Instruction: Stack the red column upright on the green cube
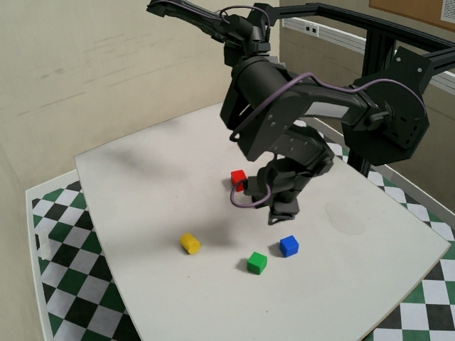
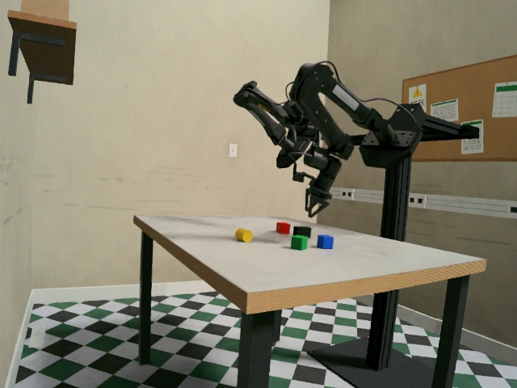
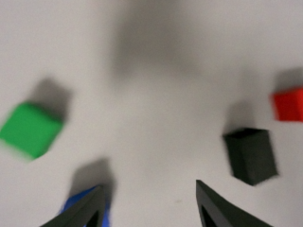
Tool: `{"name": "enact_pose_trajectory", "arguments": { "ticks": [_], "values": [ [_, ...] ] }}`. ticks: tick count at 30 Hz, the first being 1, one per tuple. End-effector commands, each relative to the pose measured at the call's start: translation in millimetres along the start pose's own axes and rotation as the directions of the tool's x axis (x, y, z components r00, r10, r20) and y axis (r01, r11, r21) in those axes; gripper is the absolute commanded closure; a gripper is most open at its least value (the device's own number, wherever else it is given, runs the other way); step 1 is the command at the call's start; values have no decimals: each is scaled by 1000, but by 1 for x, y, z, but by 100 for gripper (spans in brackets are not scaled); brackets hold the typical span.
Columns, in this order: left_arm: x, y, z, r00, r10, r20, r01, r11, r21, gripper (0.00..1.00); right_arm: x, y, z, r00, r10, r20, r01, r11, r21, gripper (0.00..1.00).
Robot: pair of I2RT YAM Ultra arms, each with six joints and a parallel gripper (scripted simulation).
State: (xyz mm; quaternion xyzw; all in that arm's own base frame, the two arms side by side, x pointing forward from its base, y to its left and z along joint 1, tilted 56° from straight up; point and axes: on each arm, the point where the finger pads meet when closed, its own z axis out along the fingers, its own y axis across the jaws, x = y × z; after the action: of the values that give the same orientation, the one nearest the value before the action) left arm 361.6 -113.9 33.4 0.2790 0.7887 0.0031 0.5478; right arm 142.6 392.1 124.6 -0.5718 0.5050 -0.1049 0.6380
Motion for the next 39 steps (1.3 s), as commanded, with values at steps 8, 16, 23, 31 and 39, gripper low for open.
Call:
{"name": "enact_pose_trajectory", "arguments": {
  "ticks": [8,16,23,31,39],
  "values": [
    [9,-77,34,931,365,19,-350,874,337,36,-12,-1,-4,1000,10,27,-10,1000,-4,0],
    [-2,-124,58,783,594,187,-612,677,410,36,-12,-1,-4,1000,10,27,-10,1000,-4,0],
    [-10,-156,71,628,706,328,-770,501,396,36,-12,-1,-4,1000,10,27,-10,1000,-4,0],
    [-12,-179,100,346,836,426,-928,239,285,36,-12,-1,-4,1000,10,27,-10,1000,-4,0],
    [-14,-185,107,308,840,447,-942,204,265,36,-12,-1,-4,1000,10,27,-10,1000,-4,0]
  ]
}}
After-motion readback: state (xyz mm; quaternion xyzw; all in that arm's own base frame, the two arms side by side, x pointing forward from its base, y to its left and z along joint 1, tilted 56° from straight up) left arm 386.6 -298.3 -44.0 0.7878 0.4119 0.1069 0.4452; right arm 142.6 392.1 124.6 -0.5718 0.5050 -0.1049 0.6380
